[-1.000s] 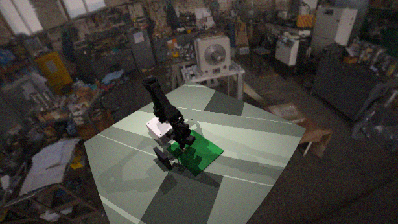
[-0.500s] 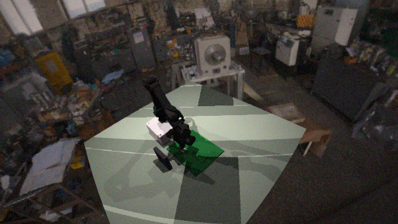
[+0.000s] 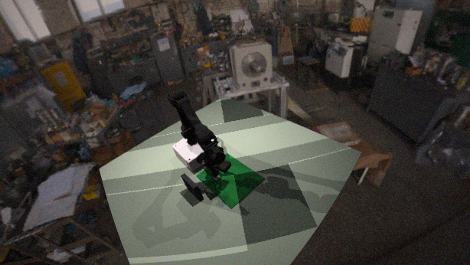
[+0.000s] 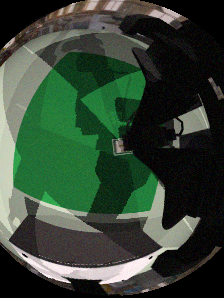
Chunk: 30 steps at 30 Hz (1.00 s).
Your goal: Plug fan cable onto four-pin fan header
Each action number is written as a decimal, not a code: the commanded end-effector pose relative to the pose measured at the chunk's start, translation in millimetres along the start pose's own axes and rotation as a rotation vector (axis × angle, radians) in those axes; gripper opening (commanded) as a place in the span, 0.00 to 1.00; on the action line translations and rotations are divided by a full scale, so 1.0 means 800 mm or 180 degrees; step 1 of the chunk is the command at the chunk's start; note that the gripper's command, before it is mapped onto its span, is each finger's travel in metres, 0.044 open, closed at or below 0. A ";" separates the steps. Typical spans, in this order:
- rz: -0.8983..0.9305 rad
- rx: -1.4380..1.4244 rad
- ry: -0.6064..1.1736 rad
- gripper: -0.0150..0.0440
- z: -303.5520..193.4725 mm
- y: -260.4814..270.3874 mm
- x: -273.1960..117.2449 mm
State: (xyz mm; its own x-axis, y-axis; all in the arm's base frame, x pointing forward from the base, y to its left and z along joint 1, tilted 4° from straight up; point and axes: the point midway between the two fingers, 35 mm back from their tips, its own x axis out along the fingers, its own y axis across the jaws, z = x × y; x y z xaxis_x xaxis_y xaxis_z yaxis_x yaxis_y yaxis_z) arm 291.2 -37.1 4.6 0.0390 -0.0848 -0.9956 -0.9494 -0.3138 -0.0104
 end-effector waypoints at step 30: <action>0.0005 -0.0002 -0.0021 0.25 0.002 0.003 0.006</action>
State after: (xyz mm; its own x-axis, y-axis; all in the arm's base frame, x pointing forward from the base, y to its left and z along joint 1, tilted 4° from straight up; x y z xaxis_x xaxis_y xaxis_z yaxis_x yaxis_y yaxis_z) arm 289.7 -37.2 1.3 0.0391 -0.0849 -0.9956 -0.9497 -0.3131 -0.0107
